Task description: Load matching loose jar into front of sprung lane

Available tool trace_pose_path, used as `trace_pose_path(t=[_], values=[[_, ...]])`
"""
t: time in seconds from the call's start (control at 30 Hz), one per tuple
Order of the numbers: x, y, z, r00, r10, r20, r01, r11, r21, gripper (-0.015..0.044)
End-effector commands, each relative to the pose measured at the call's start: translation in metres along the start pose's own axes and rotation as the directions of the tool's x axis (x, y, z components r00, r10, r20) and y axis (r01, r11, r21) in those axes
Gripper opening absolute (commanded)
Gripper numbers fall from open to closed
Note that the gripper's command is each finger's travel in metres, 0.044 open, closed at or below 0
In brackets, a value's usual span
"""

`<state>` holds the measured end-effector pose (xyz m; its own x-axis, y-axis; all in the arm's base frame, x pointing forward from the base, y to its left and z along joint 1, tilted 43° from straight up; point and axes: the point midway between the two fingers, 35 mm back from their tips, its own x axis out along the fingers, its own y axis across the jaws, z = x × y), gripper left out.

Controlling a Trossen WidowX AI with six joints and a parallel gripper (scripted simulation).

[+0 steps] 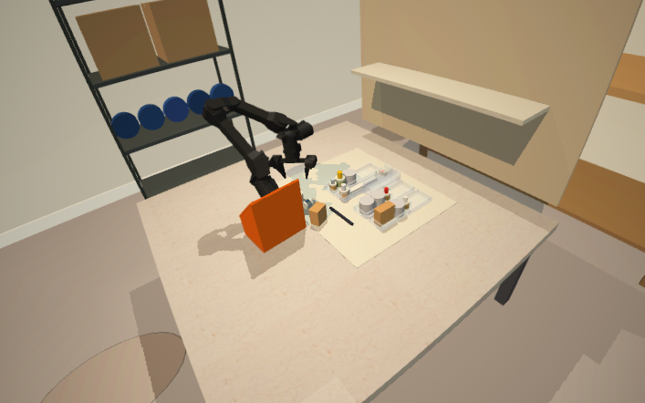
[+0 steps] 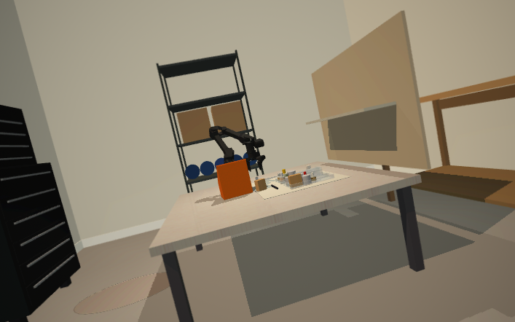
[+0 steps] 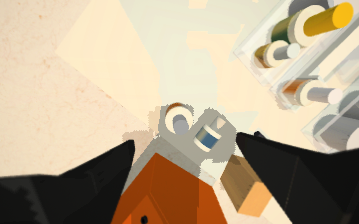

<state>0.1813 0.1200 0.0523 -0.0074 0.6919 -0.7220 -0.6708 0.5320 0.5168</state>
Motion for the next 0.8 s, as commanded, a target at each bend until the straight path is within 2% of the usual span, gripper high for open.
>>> trace_pose_path(t=[0.0, 0.1, 0.77], values=[[0.012, 0.001, -0.004, 1.000, 0.004, -0.018, -0.005, 1.000, -0.003, 0.0440], [0.039, 0.002, -0.005, 1.000, 0.006, -0.016, -0.006, 1.000, -0.003, 0.0440], [0.063, 0.001, -0.006, 1.000, 0.007, -0.016, -0.007, 1.000, -0.003, 0.0440]])
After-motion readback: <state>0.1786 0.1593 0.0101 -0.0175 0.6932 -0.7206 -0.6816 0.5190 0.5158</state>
